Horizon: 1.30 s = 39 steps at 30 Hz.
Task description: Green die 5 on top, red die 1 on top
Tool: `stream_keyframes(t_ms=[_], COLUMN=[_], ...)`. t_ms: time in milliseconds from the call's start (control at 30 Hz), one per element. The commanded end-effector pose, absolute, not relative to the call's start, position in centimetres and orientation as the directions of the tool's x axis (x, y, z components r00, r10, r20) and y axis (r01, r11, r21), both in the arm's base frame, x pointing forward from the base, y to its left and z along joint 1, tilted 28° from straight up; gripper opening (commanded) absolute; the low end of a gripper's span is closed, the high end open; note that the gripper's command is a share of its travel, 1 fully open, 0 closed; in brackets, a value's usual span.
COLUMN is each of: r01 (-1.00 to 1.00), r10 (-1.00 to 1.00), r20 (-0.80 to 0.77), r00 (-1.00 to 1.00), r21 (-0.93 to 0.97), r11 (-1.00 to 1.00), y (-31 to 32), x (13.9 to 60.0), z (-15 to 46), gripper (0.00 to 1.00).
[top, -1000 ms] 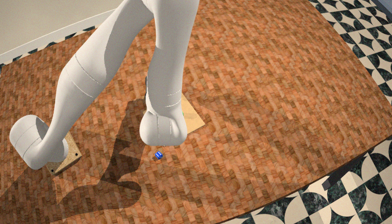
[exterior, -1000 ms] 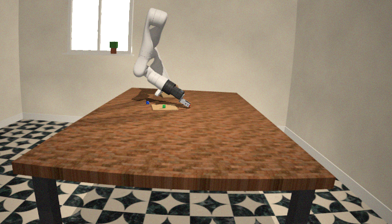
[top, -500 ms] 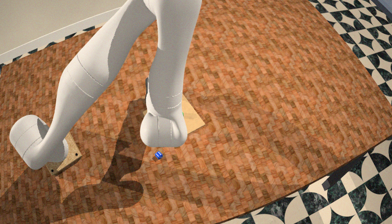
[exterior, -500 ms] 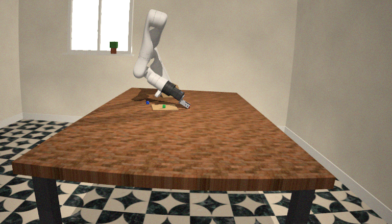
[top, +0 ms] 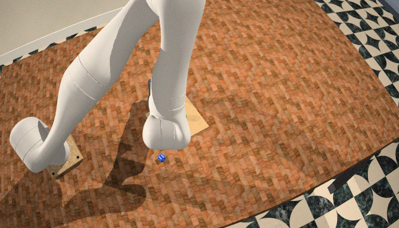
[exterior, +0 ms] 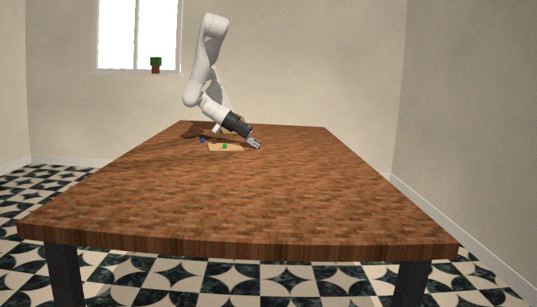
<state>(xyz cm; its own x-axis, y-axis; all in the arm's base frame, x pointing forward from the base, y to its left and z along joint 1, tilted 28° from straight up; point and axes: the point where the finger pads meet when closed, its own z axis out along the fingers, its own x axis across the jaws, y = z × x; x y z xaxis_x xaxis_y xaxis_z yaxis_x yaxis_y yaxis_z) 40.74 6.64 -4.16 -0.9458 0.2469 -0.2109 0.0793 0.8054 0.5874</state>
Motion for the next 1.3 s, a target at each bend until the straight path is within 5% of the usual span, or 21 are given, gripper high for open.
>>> stream_keyframes(t_ms=[0, 600, 1100, 1267], r01=[0.078, 0.078, 0.078, 0.078], r10=[0.246, 0.246, 0.246, 0.246], r20=[-0.212, -0.212, -0.212, -0.212], r00=[-0.946, -0.946, -0.946, -0.946], r21=[0.588, 0.588, 0.588, 0.588], r11=[0.805, 0.805, 0.805, 0.805], y=[6.69, 6.69, 6.69, 6.69], x=[40.77, 40.77, 40.77, 40.77], z=[-4.10, -4.10, -4.10, -4.10], gripper=[0.34, 0.34, 0.64, 0.64])
